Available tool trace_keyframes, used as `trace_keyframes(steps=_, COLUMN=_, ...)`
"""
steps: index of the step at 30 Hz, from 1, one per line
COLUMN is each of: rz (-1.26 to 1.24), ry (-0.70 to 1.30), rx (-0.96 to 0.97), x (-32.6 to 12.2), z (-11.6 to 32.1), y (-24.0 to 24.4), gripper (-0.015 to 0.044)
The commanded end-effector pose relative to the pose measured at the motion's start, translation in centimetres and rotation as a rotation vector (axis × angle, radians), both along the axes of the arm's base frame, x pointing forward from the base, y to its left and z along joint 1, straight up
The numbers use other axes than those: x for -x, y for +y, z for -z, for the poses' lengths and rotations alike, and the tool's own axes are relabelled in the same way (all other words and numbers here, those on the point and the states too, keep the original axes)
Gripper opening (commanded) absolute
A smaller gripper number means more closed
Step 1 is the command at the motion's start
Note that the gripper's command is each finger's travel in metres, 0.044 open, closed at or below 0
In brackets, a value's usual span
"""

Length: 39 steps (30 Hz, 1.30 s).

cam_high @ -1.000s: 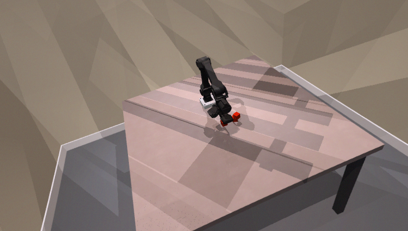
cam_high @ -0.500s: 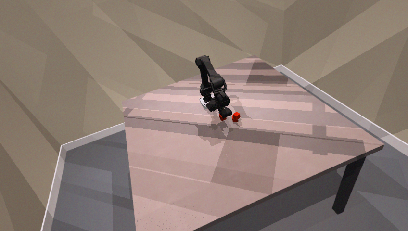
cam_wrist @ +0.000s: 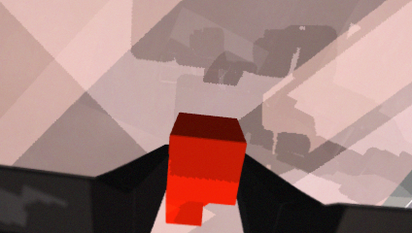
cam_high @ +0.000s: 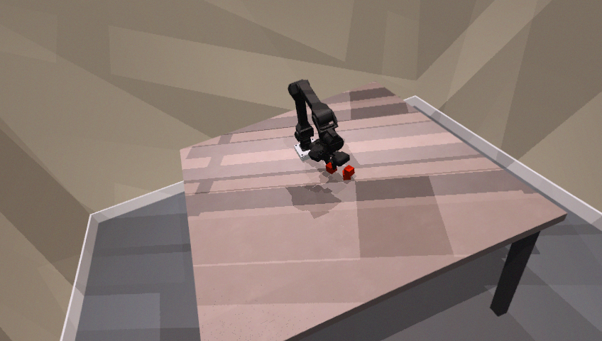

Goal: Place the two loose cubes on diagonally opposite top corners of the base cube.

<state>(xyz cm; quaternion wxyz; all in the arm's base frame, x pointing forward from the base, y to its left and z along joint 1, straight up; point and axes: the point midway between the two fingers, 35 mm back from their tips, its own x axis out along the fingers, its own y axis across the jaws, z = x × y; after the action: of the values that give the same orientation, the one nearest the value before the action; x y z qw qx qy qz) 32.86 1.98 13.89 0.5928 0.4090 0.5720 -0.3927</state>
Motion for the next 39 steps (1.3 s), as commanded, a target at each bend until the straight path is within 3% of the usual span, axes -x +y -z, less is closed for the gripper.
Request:
trace_keyframes(steps=1, rz=-0.152, ry=-0.001, rx=0.009, x=0.5, z=0.1, y=0.7, gripper=0.0105)
trace_keyframes(steps=35, rz=-1.566, ry=-0.004, rx=0.052, x=5.6, z=1.4, y=6.7, gripper=0.0105)
trace_keyframes(steps=39, rz=-1.628, ry=-0.004, rx=0.054, x=5.9, z=1.4, y=6.9, gripper=0.0105)
